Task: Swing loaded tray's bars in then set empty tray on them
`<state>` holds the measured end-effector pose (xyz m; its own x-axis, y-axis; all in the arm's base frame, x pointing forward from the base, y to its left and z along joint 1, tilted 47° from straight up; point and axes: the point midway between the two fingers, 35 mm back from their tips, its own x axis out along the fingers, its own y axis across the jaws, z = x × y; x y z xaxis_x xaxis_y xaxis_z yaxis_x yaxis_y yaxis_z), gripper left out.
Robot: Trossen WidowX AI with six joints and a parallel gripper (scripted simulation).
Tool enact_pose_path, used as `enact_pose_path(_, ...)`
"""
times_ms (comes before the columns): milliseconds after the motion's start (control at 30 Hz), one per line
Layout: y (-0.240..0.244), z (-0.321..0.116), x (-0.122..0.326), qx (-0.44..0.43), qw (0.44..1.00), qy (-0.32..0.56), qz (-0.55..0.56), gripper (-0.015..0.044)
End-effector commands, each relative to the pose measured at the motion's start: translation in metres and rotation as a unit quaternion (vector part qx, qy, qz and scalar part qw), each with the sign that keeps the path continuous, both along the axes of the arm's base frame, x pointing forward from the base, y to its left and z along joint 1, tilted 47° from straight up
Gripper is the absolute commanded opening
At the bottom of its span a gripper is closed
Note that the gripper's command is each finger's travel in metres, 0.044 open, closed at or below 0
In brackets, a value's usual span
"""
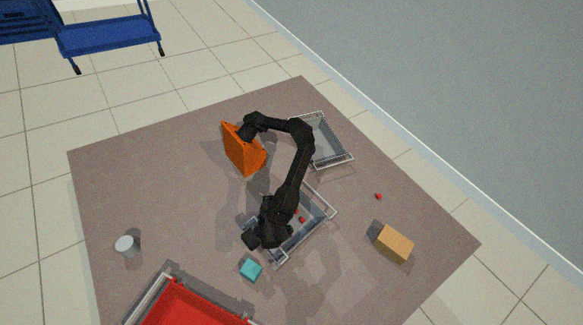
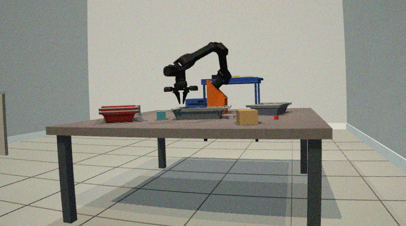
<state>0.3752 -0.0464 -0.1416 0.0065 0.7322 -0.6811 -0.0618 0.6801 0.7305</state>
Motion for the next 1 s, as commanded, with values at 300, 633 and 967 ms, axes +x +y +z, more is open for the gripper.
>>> enact_pose_path(300, 0.000, -0.001, 0.000, 0.001, 1.000, 0.001, -0.001, 0.0083)
enact_pose_path(633, -0.051, 0.041, 0.009, -0.004, 1.000, 0.001, -0.002, 0.0083)
enact_pose_path(967, -0.068, 0.092, 0.015, -0.009, 1.000, 0.004, -0.004, 0.0083)
